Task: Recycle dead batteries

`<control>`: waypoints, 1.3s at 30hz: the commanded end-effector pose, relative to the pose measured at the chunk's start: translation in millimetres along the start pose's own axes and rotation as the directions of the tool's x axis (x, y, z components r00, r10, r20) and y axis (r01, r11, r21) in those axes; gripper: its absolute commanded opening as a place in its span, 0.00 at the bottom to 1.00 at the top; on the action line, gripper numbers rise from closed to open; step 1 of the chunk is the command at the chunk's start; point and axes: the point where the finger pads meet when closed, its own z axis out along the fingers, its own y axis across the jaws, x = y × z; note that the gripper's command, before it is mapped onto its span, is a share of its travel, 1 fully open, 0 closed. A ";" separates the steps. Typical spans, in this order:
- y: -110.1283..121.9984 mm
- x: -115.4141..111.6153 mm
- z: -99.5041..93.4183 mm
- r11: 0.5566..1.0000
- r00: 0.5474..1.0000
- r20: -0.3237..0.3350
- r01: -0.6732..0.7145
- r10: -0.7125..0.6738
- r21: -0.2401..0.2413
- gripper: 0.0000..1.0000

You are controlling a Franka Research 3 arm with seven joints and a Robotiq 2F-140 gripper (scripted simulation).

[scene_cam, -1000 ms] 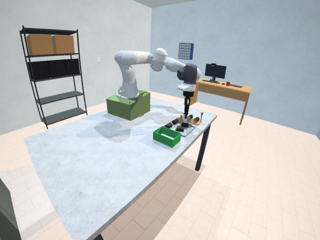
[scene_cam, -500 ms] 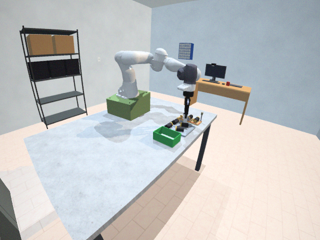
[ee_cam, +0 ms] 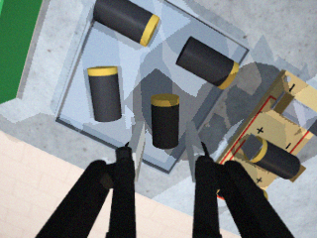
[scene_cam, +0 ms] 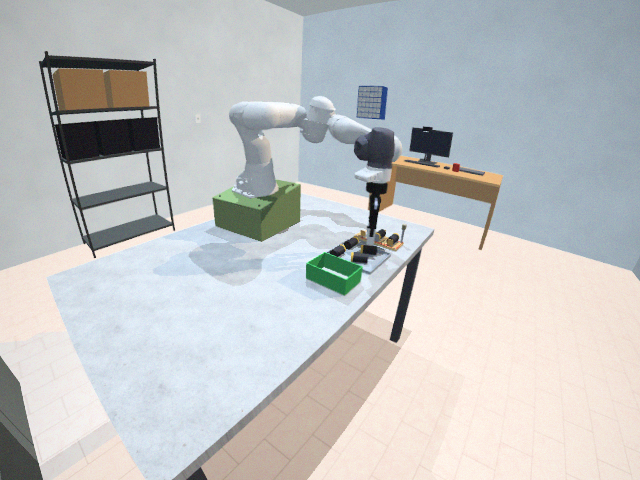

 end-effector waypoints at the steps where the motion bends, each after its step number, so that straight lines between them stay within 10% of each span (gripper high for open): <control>1: -1.5 -1.5 -0.9 1.000 1.000 0.003 0.006 -0.006 0.004 0.29; 39: -1.7 -1.6 44.1 1.000 1.000 0.003 0.006 -0.006 0.004 0.29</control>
